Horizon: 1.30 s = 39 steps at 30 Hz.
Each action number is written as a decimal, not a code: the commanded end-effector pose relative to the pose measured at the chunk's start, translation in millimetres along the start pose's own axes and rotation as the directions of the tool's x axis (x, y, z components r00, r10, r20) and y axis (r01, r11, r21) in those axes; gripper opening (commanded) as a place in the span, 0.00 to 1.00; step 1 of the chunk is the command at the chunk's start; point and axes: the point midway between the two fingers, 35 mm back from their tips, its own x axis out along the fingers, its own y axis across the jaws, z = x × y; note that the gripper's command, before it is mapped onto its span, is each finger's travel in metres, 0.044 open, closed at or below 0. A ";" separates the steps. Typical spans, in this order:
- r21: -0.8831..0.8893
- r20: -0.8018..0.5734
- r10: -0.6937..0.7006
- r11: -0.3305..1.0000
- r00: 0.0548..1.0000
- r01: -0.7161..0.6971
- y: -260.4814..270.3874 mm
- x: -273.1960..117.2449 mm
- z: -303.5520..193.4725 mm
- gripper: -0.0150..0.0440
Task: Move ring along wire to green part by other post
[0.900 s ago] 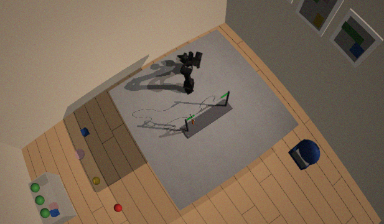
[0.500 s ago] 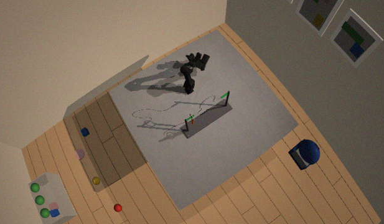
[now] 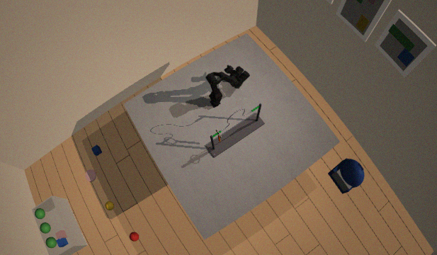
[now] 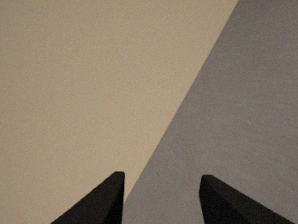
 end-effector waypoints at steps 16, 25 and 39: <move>-0.051 0.456 -0.273 0.942 0.847 0.332 -54.5 -132.5 35.9 0.53; -0.002 0.631 -0.393 0.861 0.669 0.508 -66.8 -204.4 29.1 0.53; 0.168 0.792 -0.532 0.661 0.299 0.732 -66.4 -307.7 -12.9 0.53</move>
